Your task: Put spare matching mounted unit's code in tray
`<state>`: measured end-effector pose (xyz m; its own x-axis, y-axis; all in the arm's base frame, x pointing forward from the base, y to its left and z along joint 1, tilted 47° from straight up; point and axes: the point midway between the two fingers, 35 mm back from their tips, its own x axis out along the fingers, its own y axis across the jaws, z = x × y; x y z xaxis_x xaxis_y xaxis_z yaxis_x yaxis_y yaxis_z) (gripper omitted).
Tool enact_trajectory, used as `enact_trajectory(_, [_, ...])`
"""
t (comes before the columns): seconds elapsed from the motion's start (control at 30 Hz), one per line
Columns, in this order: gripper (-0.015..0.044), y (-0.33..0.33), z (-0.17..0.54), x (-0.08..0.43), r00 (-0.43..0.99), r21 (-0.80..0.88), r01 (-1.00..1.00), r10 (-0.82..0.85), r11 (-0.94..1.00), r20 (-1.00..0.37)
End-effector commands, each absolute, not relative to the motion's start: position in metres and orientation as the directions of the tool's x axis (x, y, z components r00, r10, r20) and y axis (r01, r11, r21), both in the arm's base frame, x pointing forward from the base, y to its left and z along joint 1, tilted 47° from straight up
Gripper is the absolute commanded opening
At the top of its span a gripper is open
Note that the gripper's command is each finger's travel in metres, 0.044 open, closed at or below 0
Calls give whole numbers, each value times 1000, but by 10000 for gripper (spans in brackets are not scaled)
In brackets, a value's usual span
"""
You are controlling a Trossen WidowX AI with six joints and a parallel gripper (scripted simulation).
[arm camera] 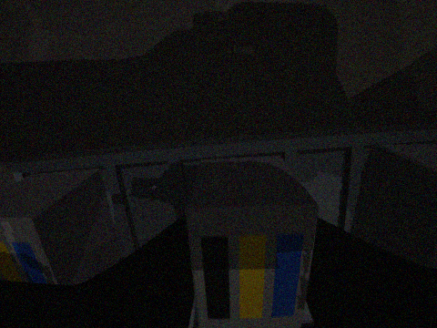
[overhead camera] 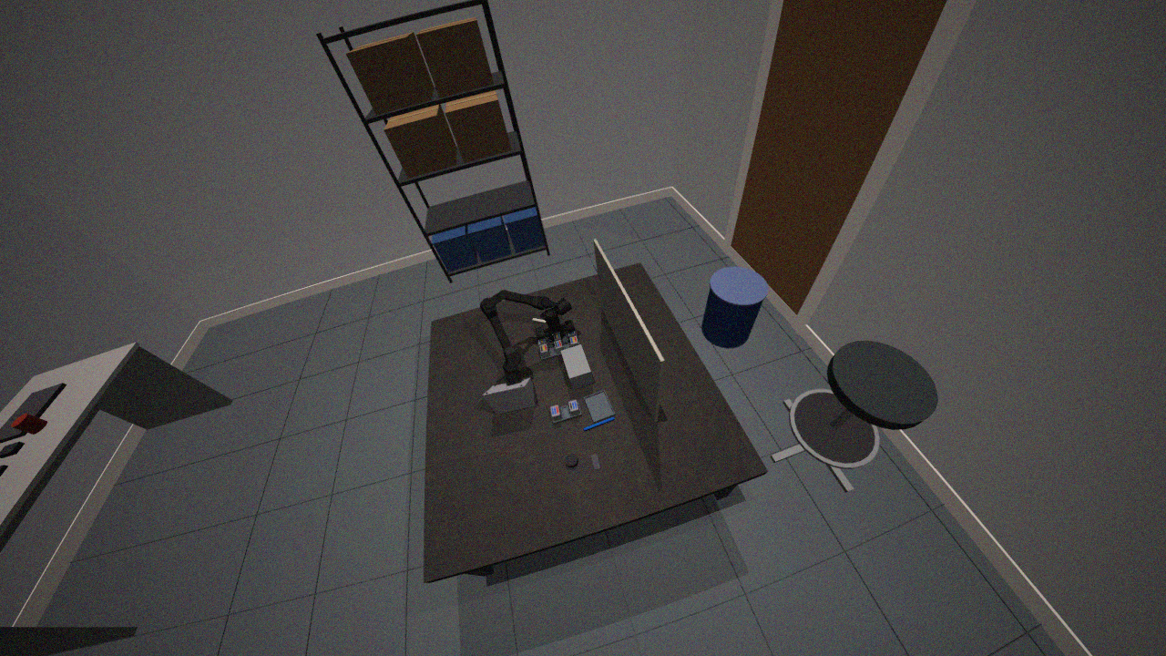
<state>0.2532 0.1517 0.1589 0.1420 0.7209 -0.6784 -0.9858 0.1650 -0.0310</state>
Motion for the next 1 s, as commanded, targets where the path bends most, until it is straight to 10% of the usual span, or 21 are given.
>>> enact_trajectory(0.0, [83,152,159,253,142,-31,-986,721,165,-678])
enact_trajectory(0.13, [0,152,159,253,142,-31,-986,721,165,-678])
enact_trajectory(0.97, [0,94,211,242,141,-27,-985,716,169,-684])
